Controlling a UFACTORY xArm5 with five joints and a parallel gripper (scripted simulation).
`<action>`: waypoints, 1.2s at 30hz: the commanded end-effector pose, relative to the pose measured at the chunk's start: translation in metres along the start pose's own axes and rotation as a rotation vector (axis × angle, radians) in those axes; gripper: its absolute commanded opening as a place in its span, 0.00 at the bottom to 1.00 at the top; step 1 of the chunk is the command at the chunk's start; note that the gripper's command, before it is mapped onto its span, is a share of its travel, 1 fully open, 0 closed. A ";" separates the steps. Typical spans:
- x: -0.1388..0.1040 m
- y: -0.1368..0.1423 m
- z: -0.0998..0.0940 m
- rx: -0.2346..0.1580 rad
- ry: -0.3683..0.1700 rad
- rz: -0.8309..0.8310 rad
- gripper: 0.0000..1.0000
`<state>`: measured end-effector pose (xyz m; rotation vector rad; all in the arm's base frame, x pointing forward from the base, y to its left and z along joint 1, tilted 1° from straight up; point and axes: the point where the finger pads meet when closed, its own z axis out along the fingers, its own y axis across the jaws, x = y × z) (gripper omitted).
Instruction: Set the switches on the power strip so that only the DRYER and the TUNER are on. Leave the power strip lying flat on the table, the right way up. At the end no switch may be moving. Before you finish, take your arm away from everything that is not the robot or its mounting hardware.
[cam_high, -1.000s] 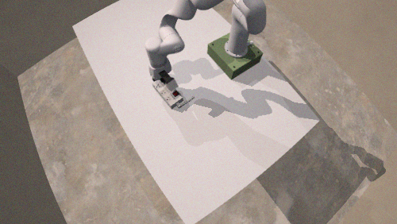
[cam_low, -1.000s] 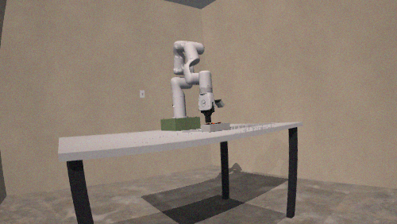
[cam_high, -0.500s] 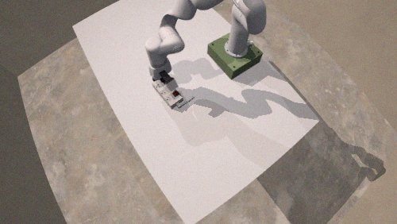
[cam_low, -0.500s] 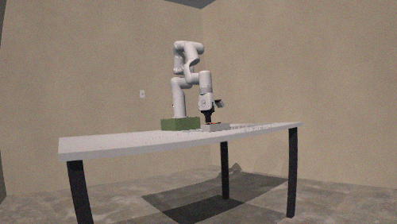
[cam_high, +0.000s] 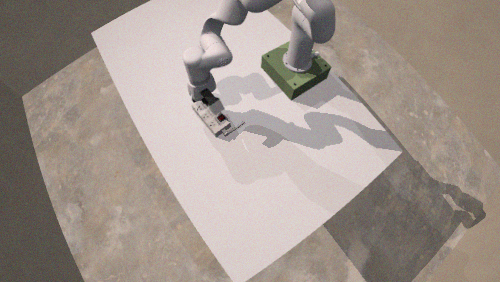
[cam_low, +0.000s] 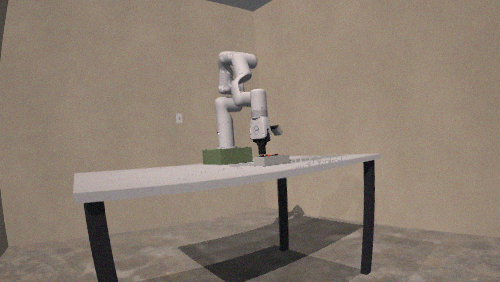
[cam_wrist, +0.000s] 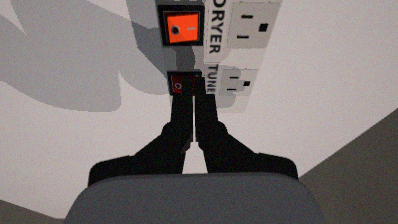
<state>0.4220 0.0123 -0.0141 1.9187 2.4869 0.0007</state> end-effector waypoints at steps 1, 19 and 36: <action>0.000 0.001 -0.001 -0.003 -0.001 0.000 0.00; 0.000 0.001 0.000 -0.003 -0.001 0.000 0.00; 0.000 0.001 0.006 -0.003 -0.001 0.000 0.00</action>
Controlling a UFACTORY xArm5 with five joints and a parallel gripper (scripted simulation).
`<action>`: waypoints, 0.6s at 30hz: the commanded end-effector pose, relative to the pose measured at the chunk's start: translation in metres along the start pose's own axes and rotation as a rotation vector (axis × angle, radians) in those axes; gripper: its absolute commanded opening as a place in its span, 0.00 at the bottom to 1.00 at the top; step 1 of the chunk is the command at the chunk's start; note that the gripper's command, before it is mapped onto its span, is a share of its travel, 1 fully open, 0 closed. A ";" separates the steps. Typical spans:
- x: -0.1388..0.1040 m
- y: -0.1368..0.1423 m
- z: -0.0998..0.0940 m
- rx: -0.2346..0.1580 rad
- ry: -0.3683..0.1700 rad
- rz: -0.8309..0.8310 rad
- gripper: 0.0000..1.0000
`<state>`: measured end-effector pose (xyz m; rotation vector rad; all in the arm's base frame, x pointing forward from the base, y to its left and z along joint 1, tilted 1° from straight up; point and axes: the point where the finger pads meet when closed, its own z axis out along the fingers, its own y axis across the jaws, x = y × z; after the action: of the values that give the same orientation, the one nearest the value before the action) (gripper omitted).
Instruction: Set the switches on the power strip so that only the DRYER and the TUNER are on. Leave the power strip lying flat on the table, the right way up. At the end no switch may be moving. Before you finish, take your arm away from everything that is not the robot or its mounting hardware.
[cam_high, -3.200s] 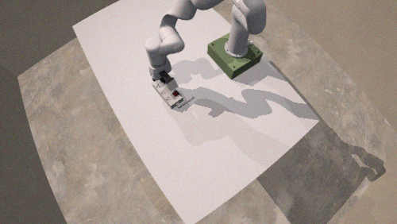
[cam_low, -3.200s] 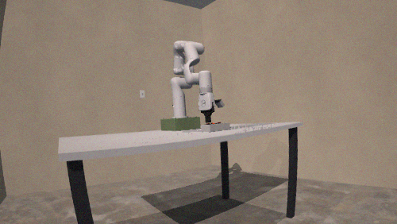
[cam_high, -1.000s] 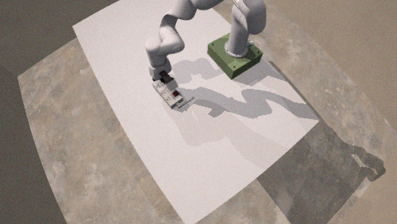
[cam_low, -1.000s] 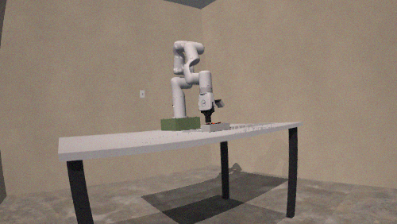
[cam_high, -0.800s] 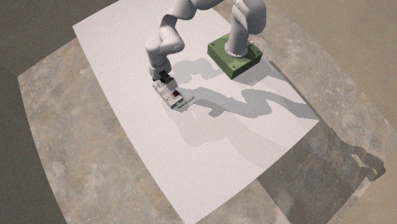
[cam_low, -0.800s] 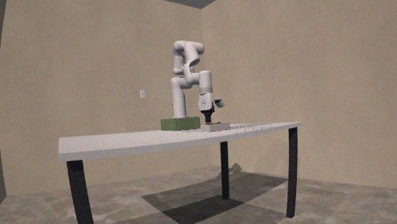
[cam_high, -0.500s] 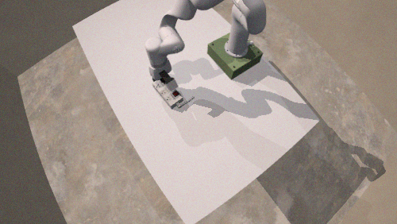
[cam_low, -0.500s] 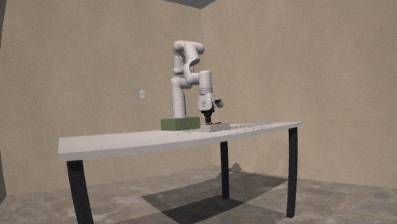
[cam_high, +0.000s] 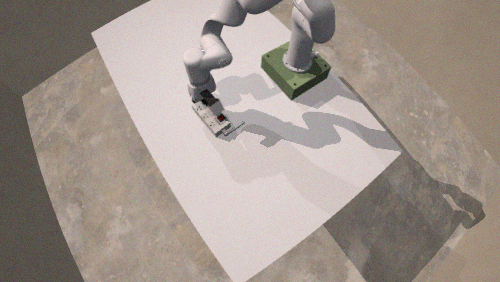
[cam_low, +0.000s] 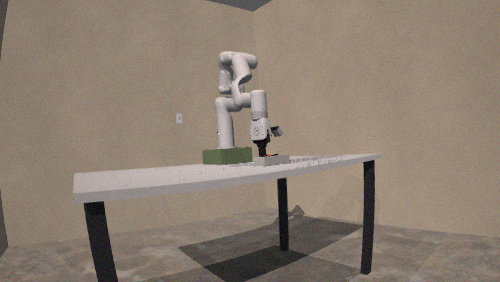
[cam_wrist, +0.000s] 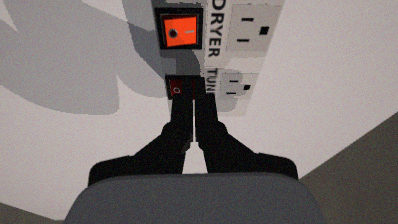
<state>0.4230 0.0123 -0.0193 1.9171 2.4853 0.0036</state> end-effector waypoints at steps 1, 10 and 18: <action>0.000 0.000 0.001 0.000 0.000 0.000 0.00; 0.000 0.000 0.002 0.000 0.000 0.000 0.00; 0.000 0.000 0.003 0.000 0.000 0.000 0.00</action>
<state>0.4237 0.0122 -0.0213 1.9162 2.4841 0.0055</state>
